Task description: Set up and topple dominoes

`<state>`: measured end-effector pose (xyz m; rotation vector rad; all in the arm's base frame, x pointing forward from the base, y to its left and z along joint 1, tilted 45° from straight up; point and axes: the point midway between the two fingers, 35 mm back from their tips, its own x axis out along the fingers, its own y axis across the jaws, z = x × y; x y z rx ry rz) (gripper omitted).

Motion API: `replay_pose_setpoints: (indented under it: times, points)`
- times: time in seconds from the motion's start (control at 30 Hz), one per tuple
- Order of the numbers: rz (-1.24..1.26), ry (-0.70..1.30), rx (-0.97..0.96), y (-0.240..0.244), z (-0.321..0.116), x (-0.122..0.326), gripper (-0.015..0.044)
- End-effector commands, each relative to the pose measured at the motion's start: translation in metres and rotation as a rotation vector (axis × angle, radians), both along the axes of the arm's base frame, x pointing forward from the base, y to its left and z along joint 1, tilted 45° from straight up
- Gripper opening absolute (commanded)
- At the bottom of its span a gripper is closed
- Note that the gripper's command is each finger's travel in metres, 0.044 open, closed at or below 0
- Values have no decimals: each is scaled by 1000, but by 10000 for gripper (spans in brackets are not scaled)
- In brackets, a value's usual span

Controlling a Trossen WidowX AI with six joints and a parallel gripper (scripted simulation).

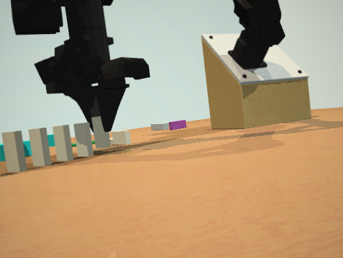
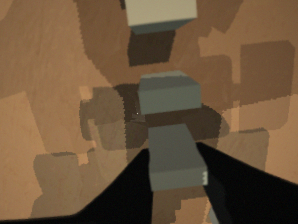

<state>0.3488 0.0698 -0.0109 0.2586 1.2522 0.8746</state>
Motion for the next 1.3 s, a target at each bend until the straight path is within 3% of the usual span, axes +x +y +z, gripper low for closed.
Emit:
replay_pose_setpoints:
  times: [0.0,0.27,0.7,0.83,1.07,1.27]
  points:
    - [-8,0,5,2,-2,0,107]
    - [-8,0,5,2,-2,0,107]
    - [-8,0,5,2,-2,0,440]
    - [-8,-1,2,-7,6,2,440]
    - [-5,-2,-5,-87,86,-5,440]
    - [-4,-2,-4,-91,91,-7,440]
